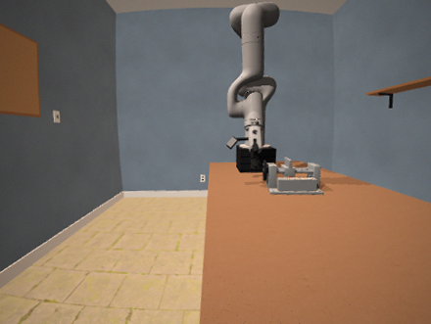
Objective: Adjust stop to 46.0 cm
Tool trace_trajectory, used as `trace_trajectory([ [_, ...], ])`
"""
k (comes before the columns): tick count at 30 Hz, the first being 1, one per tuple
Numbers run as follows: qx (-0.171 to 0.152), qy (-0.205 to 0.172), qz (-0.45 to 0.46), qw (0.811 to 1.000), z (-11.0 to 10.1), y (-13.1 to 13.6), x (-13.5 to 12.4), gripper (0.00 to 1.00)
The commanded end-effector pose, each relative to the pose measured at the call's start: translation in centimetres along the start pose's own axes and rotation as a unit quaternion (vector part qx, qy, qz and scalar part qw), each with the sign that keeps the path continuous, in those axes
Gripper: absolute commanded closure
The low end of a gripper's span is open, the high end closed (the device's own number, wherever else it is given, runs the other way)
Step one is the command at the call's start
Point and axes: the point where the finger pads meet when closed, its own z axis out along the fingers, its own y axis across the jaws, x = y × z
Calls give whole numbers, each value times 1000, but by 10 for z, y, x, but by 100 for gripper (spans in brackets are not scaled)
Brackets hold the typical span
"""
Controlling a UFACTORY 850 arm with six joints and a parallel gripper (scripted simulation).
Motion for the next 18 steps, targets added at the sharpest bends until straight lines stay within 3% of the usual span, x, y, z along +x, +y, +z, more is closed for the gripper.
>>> trace_trajectory([
  [1,1,0,0,1000,3,3,0,94],
  [18,1,0,0,1000,16,12,0,94],
])
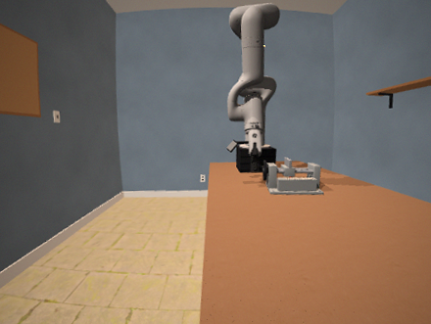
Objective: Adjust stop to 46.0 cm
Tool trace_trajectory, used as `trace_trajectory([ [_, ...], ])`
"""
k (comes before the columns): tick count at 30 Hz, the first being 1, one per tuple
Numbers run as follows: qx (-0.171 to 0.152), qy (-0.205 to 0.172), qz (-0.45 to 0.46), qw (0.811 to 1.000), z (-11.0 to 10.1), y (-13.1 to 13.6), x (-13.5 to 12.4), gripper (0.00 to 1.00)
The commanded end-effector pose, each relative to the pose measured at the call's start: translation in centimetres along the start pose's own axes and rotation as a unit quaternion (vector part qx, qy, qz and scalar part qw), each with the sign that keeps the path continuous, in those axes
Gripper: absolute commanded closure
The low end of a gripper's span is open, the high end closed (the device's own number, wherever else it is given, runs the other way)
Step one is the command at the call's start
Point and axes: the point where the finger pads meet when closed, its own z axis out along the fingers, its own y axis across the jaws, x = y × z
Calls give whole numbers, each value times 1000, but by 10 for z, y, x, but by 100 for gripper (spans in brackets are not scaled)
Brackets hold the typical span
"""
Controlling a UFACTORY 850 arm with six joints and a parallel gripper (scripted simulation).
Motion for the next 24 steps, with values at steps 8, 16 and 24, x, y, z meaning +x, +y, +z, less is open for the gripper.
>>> trace_trajectory([
  [8,1,0,0,1000,12,2,0,94],
  [16,1,0,0,1000,19,1,0,94],
  [24,1,0,0,1000,30,-3,0,94],
])
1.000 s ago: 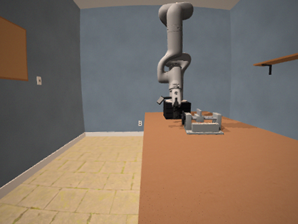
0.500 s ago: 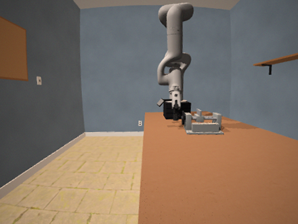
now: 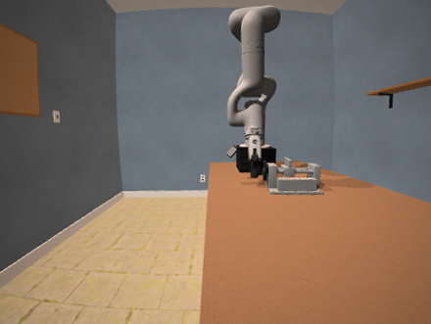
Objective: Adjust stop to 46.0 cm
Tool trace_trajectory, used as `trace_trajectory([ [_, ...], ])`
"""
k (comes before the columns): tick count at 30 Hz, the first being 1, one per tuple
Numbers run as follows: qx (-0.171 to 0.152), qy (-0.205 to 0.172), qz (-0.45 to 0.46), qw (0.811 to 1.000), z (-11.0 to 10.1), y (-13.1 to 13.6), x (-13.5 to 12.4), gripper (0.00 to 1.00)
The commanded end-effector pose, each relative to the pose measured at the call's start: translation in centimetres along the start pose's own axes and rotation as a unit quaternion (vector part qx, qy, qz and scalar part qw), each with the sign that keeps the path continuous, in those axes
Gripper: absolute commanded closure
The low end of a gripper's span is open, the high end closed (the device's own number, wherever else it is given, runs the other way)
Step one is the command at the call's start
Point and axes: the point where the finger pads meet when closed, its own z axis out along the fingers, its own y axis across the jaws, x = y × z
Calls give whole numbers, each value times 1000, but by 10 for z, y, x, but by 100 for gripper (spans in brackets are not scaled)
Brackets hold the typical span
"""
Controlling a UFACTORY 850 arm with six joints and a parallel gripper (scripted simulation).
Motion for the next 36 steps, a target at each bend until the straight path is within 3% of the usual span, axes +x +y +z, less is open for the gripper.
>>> trace_trajectory([
  [1,1,0,0,1000,6,-5,0,94],
  [18,1,0,0,1000,16,-26,0,94],
  [36,1,0,0,1000,6,-49,0,94],
])
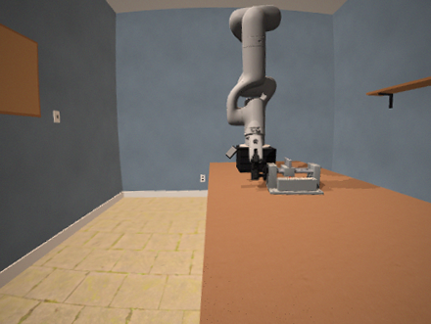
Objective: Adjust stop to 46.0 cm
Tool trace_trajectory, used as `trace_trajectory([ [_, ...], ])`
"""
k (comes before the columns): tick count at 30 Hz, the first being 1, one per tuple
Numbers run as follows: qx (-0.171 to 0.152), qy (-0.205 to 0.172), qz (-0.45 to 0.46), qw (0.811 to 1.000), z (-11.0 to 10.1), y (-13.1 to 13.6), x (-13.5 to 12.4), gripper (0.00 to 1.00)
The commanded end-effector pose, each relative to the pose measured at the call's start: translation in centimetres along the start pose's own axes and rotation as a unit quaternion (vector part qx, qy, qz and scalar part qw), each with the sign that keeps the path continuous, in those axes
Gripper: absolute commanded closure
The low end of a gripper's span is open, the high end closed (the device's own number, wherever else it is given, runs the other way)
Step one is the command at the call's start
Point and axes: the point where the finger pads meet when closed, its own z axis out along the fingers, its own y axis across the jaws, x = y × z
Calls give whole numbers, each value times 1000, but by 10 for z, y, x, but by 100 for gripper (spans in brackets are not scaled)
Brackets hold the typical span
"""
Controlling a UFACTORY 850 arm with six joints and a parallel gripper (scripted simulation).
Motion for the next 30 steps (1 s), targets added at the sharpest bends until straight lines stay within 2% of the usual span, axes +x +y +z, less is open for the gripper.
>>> trace_trajectory([
  [1,0,0,0,1000,-4,-4,0,94],
  [18,0,0,0,1000,-26,-10,0,94],
  [30,0,0,0,1000,-45,0,0,94],
])
